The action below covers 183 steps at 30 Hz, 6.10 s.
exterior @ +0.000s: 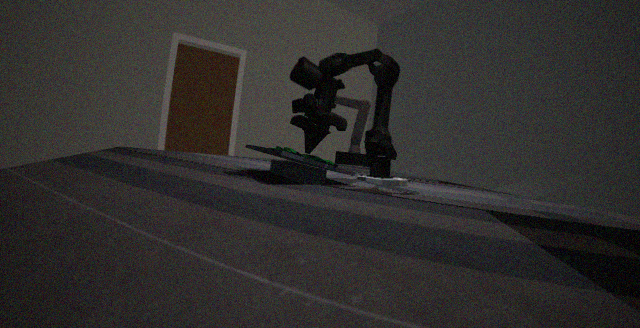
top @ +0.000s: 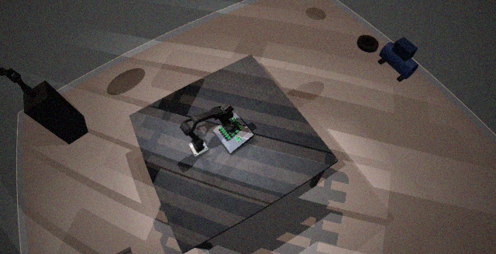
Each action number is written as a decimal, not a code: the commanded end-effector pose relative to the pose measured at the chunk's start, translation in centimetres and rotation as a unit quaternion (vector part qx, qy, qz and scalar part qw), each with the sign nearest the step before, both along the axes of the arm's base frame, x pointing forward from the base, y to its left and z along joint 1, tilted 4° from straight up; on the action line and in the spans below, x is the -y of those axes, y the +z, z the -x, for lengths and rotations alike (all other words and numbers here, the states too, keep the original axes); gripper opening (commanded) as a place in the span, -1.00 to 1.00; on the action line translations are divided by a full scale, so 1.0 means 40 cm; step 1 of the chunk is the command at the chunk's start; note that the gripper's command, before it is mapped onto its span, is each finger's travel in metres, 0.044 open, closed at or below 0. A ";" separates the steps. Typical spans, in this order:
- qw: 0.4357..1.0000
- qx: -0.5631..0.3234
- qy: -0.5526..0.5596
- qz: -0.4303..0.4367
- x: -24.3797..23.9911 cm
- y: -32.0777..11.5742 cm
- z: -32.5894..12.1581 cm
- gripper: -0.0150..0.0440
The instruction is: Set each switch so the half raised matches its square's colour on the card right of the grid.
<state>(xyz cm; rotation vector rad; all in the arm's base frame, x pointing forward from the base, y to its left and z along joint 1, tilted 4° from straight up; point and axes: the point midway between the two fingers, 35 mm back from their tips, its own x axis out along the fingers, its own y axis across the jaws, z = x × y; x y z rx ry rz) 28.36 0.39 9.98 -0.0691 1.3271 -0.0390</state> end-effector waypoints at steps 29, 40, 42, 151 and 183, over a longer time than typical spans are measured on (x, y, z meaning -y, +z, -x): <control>1.000 -0.001 0.002 -0.001 -0.001 -0.010 -0.002 -0.49; 1.000 -0.001 0.002 -0.001 0.000 -0.013 -0.003 -0.49; 1.000 -0.001 0.002 -0.001 0.000 -0.014 -0.003 -0.49; 1.000 -0.026 0.001 0.000 0.053 0.010 -0.052 -0.49; 1.000 -0.026 0.001 0.000 0.054 0.000 -0.054 -0.49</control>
